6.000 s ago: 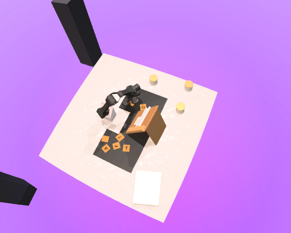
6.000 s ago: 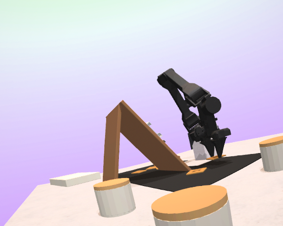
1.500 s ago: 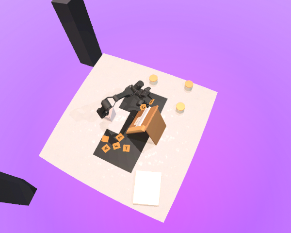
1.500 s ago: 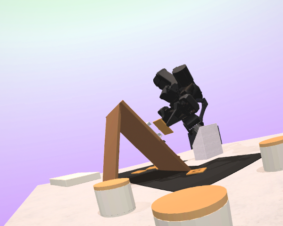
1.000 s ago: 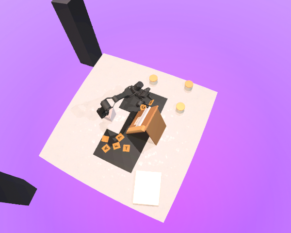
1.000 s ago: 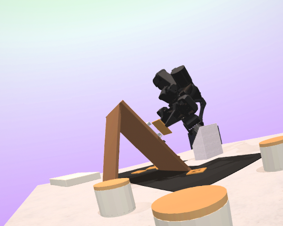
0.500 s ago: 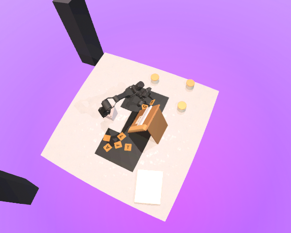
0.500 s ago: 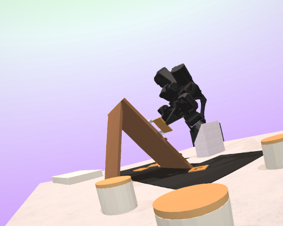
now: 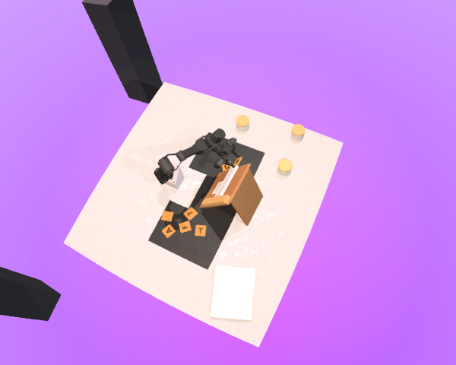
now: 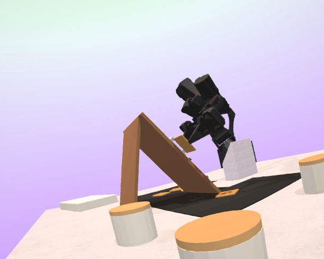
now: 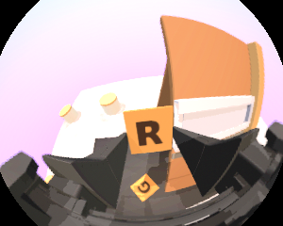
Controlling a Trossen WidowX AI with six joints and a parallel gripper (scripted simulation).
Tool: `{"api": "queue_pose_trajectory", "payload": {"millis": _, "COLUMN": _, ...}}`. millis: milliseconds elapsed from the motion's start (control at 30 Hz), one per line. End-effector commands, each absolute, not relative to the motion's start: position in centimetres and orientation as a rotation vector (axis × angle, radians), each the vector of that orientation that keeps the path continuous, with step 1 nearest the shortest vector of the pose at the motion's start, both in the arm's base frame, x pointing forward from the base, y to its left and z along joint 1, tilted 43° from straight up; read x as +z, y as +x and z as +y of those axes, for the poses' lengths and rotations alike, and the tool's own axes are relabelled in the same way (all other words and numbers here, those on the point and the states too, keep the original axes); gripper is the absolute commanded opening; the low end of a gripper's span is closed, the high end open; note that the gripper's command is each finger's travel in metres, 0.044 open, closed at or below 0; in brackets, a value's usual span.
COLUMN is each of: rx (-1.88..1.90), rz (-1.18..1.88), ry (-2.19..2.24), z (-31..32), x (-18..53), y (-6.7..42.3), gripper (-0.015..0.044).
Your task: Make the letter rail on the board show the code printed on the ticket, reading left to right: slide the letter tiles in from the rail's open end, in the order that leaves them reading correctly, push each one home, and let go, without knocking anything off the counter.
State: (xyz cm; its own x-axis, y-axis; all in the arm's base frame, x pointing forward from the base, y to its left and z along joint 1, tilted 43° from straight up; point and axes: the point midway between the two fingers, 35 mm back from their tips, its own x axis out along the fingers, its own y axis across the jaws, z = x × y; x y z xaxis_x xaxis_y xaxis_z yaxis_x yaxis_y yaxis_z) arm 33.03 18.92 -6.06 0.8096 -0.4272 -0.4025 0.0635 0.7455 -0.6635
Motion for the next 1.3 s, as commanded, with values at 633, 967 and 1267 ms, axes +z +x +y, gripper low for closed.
{"api": "queue_pose_trajectory", "payload": {"millis": 633, "rx": -0.282, "rz": 0.577, "ry": -0.687, "z": 18.0, "x": -5.4, "y": 32.9, "gripper": 0.0000}}
{"api": "queue_pose_trajectory", "payload": {"millis": 967, "rx": -0.282, "rz": 0.577, "ry": -0.688, "z": 17.6, "x": -5.0, "y": 32.9, "gripper": 0.0000}}
{"api": "queue_pose_trajectory", "payload": {"millis": 1267, "rx": -0.282, "rz": 0.577, "ry": -0.688, "z": 17.3, "x": -4.7, "y": 32.9, "gripper": 0.0000}}
